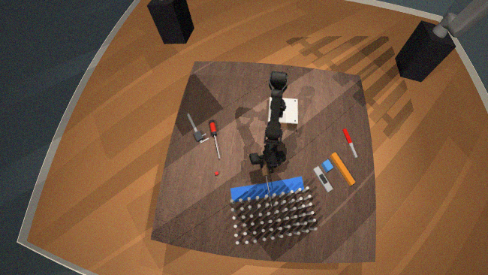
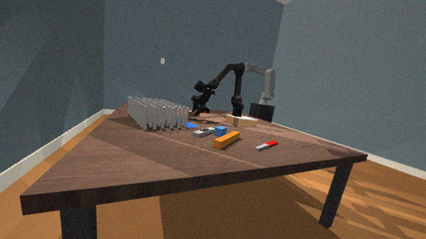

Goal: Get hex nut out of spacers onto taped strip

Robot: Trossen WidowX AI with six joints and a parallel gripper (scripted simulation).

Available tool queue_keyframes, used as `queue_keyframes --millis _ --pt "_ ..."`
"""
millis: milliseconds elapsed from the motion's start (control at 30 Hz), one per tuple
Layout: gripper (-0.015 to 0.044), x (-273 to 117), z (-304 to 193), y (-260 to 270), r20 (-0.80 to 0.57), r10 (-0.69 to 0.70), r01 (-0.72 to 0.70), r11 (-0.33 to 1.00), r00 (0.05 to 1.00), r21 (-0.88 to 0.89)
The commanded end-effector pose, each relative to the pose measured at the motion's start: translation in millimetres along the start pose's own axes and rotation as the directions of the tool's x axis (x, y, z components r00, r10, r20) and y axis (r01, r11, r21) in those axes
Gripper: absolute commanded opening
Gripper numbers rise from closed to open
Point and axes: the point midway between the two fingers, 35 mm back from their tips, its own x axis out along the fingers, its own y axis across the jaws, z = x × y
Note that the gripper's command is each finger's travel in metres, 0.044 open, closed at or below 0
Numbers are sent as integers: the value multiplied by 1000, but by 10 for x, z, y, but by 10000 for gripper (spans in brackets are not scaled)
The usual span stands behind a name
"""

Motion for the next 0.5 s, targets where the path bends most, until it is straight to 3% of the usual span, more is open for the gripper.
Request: queue_keyframes --millis 0,467 --pt "0 -13 86 -38 15 -11 11 1000 1000 7" --pt "0 22 172 -39 16 -11 11 1000 1000 8"
